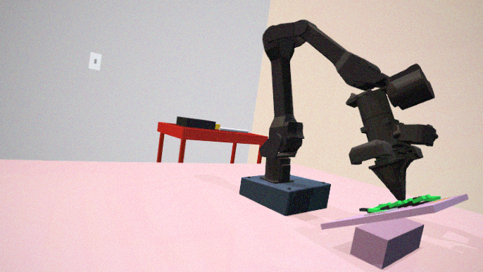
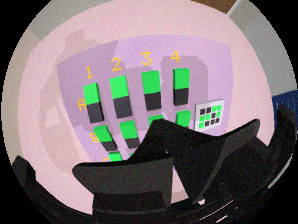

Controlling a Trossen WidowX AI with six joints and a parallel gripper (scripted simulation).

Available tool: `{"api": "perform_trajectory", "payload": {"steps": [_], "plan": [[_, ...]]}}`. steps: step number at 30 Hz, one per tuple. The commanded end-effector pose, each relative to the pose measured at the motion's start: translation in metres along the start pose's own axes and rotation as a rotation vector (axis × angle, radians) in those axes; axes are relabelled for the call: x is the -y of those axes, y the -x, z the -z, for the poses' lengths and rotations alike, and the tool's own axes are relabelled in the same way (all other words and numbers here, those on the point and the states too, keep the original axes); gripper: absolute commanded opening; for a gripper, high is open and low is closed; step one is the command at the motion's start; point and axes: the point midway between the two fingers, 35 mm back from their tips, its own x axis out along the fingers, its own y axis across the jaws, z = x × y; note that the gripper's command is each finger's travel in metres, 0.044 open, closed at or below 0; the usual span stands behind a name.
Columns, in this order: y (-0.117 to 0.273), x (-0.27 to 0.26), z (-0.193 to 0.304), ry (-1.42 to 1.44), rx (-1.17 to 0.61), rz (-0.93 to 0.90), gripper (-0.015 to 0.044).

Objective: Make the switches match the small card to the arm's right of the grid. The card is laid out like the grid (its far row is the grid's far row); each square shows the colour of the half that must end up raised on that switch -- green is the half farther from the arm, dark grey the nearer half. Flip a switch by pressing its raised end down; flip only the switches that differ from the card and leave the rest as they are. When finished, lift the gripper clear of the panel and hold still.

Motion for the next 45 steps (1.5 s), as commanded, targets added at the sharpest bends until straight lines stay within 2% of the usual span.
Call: {"api": "perform_trajectory", "payload": {"steps": [1, 20, 22, 27, 31, 39, 45], "plan": [[-0.001, -0.001, 0.002, 0.004, -0.004, -0.004, 0.0], [-0.004, -0.001, 0.002, 0.004, -0.004, -0.004, 0.0], [0.005, 0.0, -0.001, 0.0, 0.003, -0.001, 0.0], [0.059, 0.0, 0.003, 0.004, 0.019, -0.005, 0.0], [0.061, -0.002, 0.005, 0.004, 0.019, -0.005, 0.0], [0.061, -0.051, 0.058, 0.002, 0.013, -0.01, 0.0], [0.053, -0.055, 0.063, 0.002, 0.02, -0.011, 0.0]]}}
